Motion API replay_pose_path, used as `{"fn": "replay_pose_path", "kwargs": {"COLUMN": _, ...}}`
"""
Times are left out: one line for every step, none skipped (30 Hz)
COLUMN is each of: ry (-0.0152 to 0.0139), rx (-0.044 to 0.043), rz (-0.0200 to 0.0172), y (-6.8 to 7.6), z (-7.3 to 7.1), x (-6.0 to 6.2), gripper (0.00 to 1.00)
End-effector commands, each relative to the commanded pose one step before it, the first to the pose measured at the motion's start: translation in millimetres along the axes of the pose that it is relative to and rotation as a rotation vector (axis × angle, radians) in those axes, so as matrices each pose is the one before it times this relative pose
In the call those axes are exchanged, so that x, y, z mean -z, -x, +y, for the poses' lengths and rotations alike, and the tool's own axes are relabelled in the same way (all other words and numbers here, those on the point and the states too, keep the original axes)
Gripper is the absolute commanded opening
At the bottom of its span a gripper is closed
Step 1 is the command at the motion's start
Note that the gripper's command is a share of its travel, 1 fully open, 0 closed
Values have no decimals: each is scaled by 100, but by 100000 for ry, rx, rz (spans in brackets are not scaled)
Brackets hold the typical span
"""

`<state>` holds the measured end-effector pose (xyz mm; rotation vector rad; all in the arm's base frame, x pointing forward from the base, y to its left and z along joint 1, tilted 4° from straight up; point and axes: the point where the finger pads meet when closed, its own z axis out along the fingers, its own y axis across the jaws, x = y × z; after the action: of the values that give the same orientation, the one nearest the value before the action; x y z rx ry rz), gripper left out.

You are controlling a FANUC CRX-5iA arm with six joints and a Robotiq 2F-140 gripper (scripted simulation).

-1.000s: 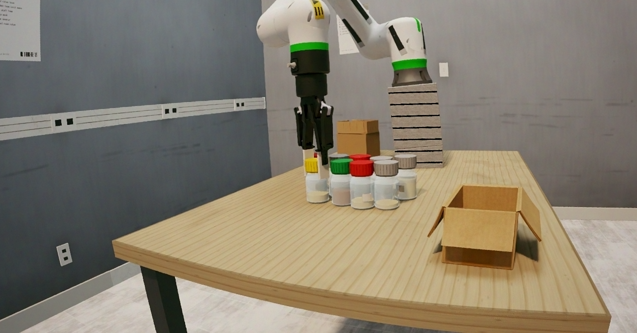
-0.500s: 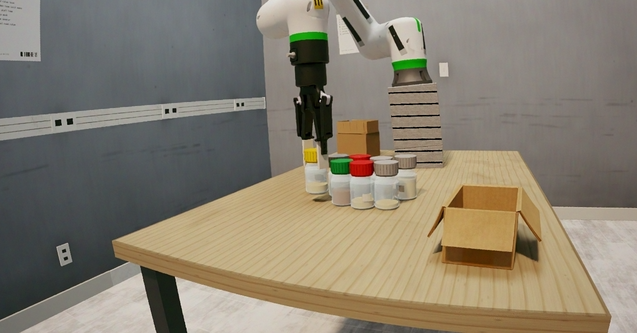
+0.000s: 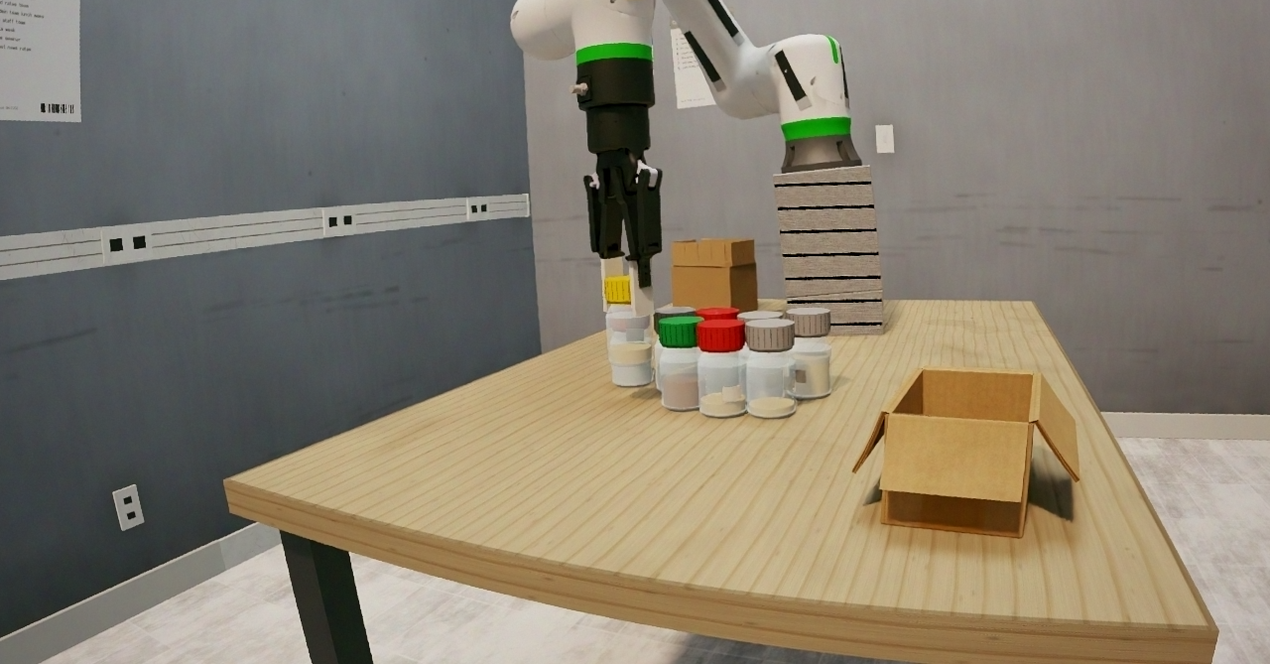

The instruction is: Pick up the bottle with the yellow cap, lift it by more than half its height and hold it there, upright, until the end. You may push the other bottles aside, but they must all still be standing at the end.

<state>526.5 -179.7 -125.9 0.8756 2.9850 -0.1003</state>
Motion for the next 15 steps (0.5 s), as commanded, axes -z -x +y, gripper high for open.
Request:
{"fn": "replay_pose_path", "kwargs": {"ry": 46, "rx": -30, "rz": -177, "y": 84, "z": 19, "x": 121, "gripper": 10}}
{"fn": "replay_pose_path", "kwargs": {"ry": 0, "rx": 0, "rz": 0, "y": 0, "z": 0, "x": 0, "gripper": 10}}
{"fn": "replay_pose_path", "kwargs": {"ry": -2, "rx": 3, "rz": 6, "y": -2, "z": 0, "x": 71, "gripper": 10}}
{"fn": "replay_pose_path", "kwargs": {"ry": -1, "rx": 1, "rz": 3, "y": 0, "z": 0, "x": 108, "gripper": 10}}
{"fn": "replay_pose_path", "kwargs": {"ry": -1, "rx": 1, "rz": 3, "y": 0, "z": 0, "x": 108, "gripper": 10}}
{"fn": "replay_pose_path", "kwargs": {"ry": -1, "rx": 1, "rz": 3, "y": 0, "z": 0, "x": 108, "gripper": 10}}
{"fn": "replay_pose_path", "kwargs": {"ry": -1, "rx": 1, "rz": 3, "y": 0, "z": 0, "x": 108, "gripper": 10}}
{"fn": "replay_pose_path", "kwargs": {"ry": -1, "rx": 1, "rz": 3, "y": 0, "z": 0, "x": 108, "gripper": 10}}
{"fn": "replay_pose_path", "kwargs": {"ry": -1, "rx": 1, "rz": 3, "y": 0, "z": 0, "x": 108, "gripper": 10}}
{"fn": "replay_pose_path", "kwargs": {"ry": -1, "rx": 1, "rz": 3, "y": 0, "z": 0, "x": 108, "gripper": 10}}
{"fn": "replay_pose_path", "kwargs": {"ry": -1, "rx": 1, "rz": 3, "y": 0, "z": 0, "x": 108, "gripper": 10}}
{"fn": "replay_pose_path", "kwargs": {"ry": -1, "rx": 1, "rz": 3, "y": 0, "z": 0, "x": 108, "gripper": 10}}
{"fn": "replay_pose_path", "kwargs": {"ry": 0, "rx": 0, "rz": 0, "y": 0, "z": 0, "x": 0, "gripper": 10}}
{"fn": "replay_pose_path", "kwargs": {"ry": 0, "rx": 0, "rz": 0, "y": 0, "z": 0, "x": 0, "gripper": 10}}
{"fn": "replay_pose_path", "kwargs": {"ry": 0, "rx": 0, "rz": 0, "y": 0, "z": 0, "x": 0, "gripper": 10}}
